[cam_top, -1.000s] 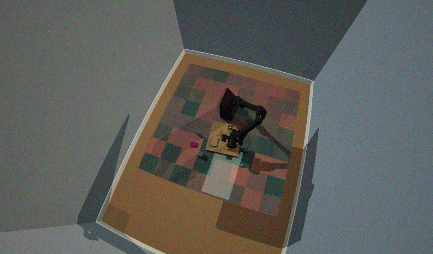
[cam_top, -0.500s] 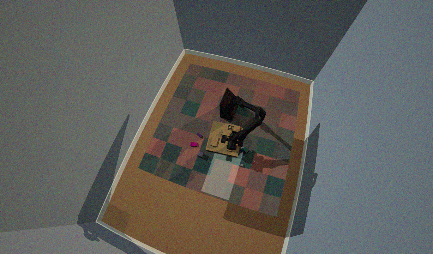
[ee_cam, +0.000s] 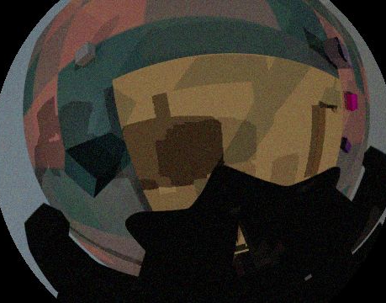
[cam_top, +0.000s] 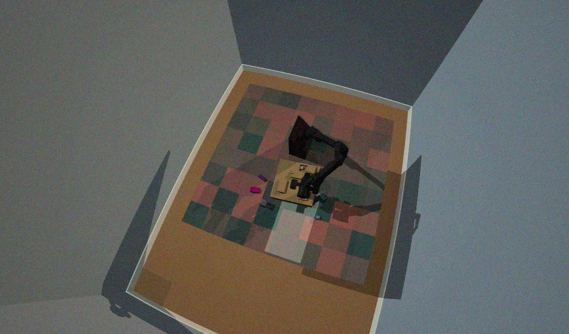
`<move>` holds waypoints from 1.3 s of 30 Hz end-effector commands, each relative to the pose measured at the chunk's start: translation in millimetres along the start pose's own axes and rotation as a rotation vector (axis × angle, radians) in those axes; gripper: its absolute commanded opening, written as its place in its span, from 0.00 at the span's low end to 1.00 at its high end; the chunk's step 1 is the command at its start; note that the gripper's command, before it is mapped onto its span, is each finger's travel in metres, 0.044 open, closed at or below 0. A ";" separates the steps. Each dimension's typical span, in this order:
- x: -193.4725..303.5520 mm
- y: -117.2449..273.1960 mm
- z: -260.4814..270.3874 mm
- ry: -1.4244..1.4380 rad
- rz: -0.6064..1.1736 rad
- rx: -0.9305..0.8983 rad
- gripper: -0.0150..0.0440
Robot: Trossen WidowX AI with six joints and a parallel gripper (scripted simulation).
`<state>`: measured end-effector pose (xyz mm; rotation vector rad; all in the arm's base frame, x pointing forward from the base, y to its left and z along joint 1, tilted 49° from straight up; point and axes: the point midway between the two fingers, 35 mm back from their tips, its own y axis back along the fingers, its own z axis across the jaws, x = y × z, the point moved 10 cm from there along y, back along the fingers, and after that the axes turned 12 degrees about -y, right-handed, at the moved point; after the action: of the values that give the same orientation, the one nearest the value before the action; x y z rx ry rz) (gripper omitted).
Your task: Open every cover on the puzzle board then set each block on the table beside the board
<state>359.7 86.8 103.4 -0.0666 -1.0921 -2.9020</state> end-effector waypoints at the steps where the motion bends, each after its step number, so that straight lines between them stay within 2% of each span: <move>1: -3.6 6.6 0.1 0.006 -0.008 -0.003 0.25; 33: -7.7 47.6 0.0 0.006 -0.008 -0.002 0.25; 39: 8.0 45.8 -23.5 -0.004 -0.003 0.010 0.25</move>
<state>362.8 47.9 123.6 -0.0609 -1.0941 -2.9007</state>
